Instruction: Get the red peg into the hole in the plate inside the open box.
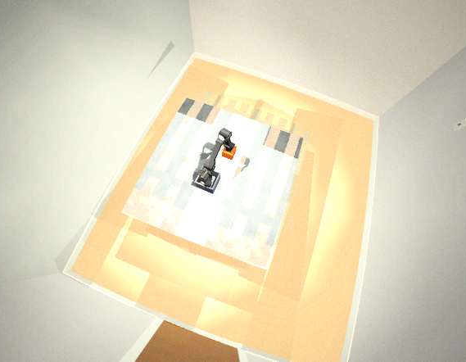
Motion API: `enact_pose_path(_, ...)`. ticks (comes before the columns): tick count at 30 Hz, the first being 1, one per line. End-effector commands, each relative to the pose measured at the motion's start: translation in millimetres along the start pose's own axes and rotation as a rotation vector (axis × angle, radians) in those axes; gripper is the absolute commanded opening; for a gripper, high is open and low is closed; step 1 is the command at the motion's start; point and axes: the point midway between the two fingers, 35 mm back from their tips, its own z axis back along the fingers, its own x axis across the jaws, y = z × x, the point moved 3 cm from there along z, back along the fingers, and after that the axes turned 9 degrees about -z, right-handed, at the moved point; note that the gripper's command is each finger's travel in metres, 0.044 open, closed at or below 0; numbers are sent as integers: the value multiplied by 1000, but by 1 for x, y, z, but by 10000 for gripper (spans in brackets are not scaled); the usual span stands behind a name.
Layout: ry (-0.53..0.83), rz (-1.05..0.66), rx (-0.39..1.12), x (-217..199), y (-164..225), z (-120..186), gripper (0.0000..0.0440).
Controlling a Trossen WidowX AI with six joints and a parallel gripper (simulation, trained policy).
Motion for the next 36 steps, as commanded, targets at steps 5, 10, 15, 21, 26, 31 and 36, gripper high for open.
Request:
enact_pose_path(5,25,33,3,2,-3,-15,27)
enact_pose_path(10,57,46,18,0,-2,-22,121)
enact_pose_path(15,58,41,68,3,-1,-20,155)
enact_pose_path(21,54,25,137,6,-7,-12,171)
enact_pose_path(26,60,13,187,7,-11,-9,189)
enact_pose_path(31,57,3,222,9,-17,-3,205)
enact_pose_path(36,52,-9,252,10,-22,2,220)
